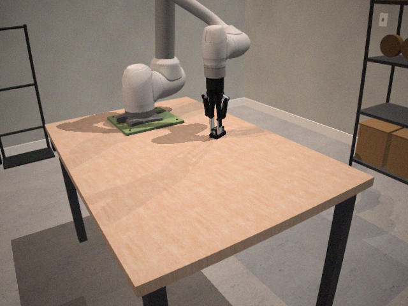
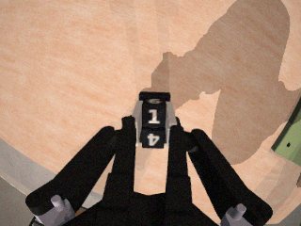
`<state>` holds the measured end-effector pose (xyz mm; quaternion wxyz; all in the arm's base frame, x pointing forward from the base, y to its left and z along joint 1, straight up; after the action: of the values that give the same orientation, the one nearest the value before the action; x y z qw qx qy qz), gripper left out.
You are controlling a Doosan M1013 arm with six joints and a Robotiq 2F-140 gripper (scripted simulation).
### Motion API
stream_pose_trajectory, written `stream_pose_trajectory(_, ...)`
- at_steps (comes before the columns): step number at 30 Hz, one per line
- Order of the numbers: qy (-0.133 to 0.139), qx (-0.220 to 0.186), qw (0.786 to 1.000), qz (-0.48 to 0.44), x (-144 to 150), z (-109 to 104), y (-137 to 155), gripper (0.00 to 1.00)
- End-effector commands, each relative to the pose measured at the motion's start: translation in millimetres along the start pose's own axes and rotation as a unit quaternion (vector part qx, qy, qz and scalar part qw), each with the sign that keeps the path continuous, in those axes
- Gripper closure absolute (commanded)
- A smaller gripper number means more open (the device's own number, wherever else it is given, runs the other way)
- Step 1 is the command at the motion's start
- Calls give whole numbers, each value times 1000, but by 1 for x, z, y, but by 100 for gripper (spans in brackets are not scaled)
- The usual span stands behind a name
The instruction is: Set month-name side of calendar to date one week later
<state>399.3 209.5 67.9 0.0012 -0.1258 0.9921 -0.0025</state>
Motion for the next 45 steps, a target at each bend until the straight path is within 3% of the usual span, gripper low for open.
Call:
stream_pose_trajectory(1, 0, 0, 1000, 0, 0, 0, 0, 76)
stream_pose_trajectory(14, 0, 0, 1000, 0, 0, -13, 0, 76)
stream_pose_trajectory(27, 0, 0, 1000, 0, 0, -96, 0, 76)
stream_pose_trajectory(45, 0, 0, 1000, -24, -1, -100, -2, 76)
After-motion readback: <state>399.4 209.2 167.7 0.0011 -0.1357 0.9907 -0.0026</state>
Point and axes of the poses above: the point where the finger pads meet when closed, its own z axis out along the fingers, its own x axis across the jaws, y = z × x, the point moved 3 cm from there along -z, back along the fingers, and after that the axes turned 11 degrees about z, right-handed, at the moved point
